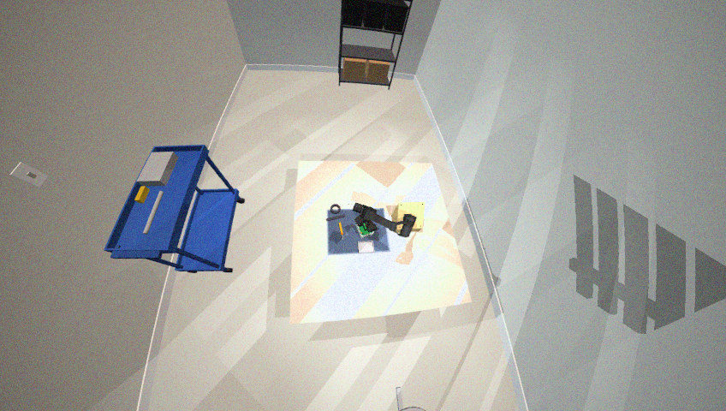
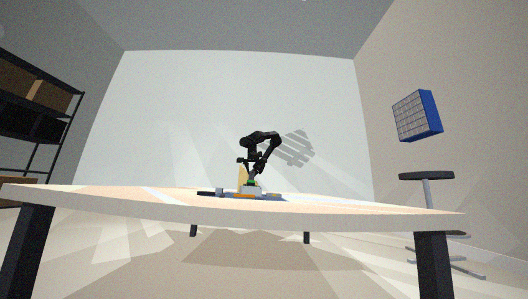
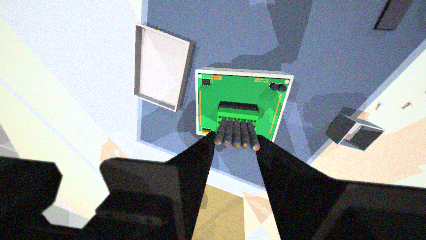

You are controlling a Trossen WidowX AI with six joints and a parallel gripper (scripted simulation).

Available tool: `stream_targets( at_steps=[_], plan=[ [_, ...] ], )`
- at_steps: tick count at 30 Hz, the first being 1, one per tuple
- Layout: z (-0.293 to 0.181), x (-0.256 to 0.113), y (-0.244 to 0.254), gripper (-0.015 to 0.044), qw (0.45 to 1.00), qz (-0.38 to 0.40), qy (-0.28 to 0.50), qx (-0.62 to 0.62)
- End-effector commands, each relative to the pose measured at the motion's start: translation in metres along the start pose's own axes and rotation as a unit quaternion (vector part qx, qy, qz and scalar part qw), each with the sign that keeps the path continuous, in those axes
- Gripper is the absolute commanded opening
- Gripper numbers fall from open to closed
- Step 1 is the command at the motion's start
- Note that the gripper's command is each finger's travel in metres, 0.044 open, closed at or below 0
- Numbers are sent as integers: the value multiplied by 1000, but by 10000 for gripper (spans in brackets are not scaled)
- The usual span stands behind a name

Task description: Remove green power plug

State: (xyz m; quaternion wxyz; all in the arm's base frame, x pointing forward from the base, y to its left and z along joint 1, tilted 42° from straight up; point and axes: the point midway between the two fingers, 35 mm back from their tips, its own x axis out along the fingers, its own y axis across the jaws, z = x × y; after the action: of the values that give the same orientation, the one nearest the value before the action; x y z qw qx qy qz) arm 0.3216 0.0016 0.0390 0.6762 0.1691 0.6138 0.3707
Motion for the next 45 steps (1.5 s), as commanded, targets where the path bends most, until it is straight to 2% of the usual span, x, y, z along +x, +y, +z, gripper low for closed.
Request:
stream_targets(
  at_steps=[1, 5, 9, 20, 29, 38, 45],
  plan=[
    [-2, -16, -10, 0, 999, 33, -16, 10],
    [-1, -17, -8, 0, 1000, 21, -16, 10],
    [-1, -17, 1, 0, 999, -34, -15, 11],
    [-1, -26, 2, 0, 999, -34, -15, 11],
    [-1, 3, 0, 0, 999, -34, -15, 11],
    [-1, 3, 0, 236, 999, -34, -15, 11],
    [0, 5, 0, 249, 999, -34, -15, 11]
  ],
)
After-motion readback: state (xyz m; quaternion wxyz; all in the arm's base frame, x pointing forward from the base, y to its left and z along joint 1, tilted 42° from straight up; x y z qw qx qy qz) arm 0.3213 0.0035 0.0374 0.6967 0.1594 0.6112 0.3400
